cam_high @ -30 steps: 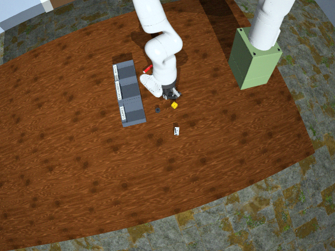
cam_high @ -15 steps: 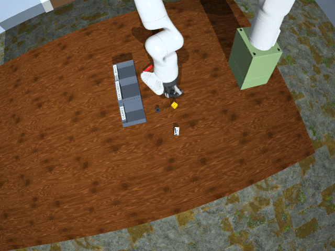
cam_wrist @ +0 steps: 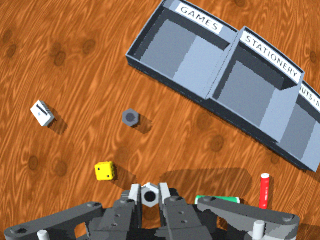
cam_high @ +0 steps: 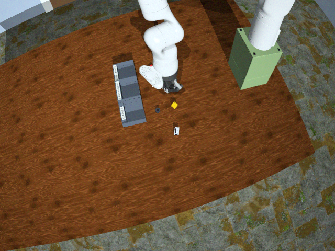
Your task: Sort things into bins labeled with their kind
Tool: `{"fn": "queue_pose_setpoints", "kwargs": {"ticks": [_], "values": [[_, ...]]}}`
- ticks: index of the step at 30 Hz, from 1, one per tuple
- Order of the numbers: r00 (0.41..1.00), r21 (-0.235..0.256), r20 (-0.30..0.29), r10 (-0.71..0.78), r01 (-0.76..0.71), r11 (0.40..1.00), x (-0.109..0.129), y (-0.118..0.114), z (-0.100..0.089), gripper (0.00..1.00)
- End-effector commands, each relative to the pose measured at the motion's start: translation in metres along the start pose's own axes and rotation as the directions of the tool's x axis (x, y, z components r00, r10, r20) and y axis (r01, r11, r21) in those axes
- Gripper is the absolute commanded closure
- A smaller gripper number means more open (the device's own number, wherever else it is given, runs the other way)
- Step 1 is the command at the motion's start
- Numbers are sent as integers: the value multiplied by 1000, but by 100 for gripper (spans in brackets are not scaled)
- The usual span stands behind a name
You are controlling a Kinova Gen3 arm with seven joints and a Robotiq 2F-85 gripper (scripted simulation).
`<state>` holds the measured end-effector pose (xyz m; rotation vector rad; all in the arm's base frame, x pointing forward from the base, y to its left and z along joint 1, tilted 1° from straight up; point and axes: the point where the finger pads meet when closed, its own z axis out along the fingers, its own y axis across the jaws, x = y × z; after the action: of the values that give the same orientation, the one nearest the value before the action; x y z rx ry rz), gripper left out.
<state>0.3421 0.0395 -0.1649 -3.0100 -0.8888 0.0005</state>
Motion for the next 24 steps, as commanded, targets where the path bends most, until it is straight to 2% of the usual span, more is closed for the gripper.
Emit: {"fn": "queue_pose_setpoints", "kwargs": {"ticks": [1, 17, 19, 24], "values": [[1000, -8, -9, -1, 1, 1000, 4, 4, -5, 89], [1000, -8, -9, -1, 1, 1000, 4, 4, -5, 89], [1000, -8, -9, -1, 1, 1000, 4, 4, -11, 89], [1000, -8, -9, -1, 1, 1000, 4, 4, -11, 89]]}}
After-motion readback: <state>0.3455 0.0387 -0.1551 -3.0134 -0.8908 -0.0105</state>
